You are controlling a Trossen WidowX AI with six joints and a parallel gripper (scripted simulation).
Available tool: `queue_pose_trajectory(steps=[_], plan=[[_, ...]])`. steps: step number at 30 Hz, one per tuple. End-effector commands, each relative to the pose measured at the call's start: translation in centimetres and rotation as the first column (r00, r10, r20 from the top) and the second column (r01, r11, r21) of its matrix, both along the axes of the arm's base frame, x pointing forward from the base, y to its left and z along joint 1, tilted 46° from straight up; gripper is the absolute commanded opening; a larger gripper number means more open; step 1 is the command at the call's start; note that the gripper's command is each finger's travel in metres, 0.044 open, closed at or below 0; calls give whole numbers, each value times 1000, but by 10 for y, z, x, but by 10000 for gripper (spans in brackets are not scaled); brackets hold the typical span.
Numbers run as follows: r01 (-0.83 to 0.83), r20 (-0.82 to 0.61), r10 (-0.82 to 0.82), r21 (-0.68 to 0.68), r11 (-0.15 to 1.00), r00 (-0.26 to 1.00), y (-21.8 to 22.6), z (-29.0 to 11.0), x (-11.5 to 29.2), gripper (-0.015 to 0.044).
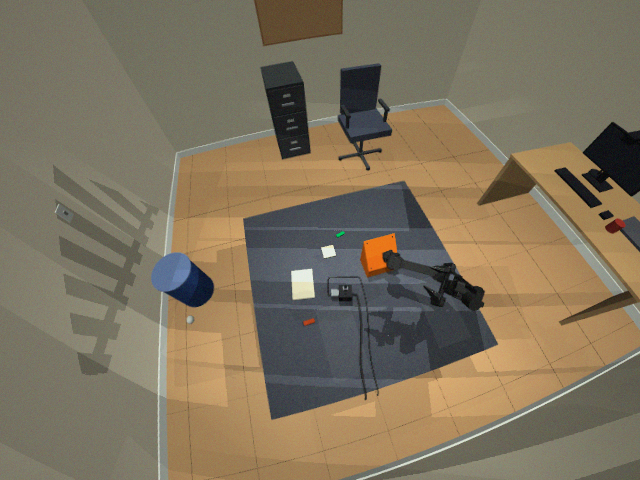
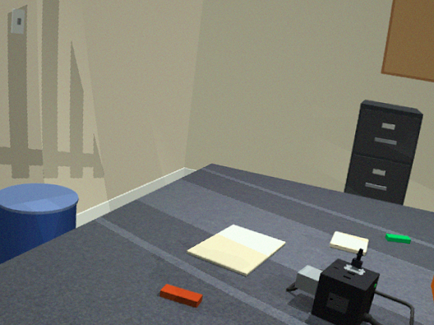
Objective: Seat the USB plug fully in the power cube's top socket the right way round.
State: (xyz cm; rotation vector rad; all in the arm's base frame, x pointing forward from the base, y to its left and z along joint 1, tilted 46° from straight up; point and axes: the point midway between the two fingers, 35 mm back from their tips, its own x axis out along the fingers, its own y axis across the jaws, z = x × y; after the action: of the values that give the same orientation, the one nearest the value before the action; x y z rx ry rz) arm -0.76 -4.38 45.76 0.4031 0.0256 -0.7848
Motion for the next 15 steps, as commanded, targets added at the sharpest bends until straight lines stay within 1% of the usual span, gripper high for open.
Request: queue_pose_trajectory(steps=[1, 2, 3, 5, 7, 9, 12, 15], plan=[[-4, -9, 4, -1, 1000, 1000, -1, 0, 2, 426], [-18, -34, 18, -4, 1000, 999, -2, -1, 8, 440], [-42, -76, 41, -8, 999, 996, -5, -3, 19, 440], [-121, -205, 116, -12, 993, 972, -13, -12, 52, 440], [-236, -349, 217, -13, 972, 912, -20, -25, 89, 440], [-321, -441, 287, -3, 947, 851, -23, -36, 114, 440], [-480, -582, 416, 51, 876, 699, -26, -63, 159, 440], [-633, -684, 535, 138, 762, 495, -23, -99, 202, 440]])
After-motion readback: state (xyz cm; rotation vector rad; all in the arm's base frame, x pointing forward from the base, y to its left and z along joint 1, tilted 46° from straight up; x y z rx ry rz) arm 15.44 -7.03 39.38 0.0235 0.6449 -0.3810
